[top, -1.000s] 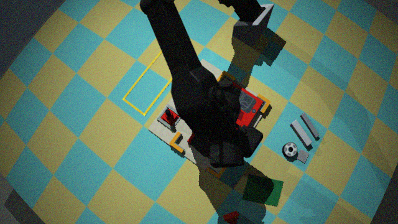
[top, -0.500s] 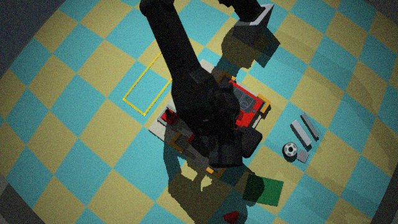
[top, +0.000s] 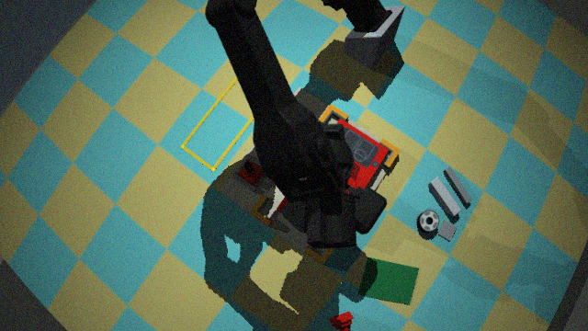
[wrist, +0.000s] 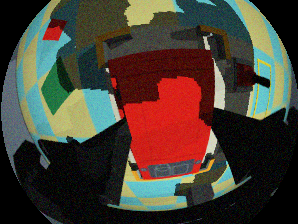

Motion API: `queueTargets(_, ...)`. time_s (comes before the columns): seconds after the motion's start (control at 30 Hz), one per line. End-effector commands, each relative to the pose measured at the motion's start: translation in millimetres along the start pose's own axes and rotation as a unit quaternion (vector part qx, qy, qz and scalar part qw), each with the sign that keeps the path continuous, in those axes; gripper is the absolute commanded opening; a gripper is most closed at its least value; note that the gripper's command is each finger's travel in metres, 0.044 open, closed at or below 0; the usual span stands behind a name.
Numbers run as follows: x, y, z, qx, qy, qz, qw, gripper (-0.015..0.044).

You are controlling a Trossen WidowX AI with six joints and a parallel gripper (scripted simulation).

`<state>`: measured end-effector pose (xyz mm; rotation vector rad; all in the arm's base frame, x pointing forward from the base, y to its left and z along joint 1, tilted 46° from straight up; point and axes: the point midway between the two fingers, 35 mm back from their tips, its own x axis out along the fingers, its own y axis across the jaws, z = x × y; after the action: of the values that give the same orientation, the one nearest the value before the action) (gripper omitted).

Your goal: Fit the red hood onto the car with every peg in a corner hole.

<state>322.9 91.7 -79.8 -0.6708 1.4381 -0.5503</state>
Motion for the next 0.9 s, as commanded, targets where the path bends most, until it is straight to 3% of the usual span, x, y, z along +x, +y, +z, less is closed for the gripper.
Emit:
queueTargets(0.0, 2.4, -0.1, 0.3, -0.003, -0.002, -0.002, 1.000, 0.0000)
queueTargets(0.33, 2.2, -0.1, 0.0, 0.000, 0.000, 0.000, 1.000, 0.0000)
queueTargets(0.87, 2.9, -0.1, -0.1, 0.000, 0.000, 0.000, 1.000, 0.0420)
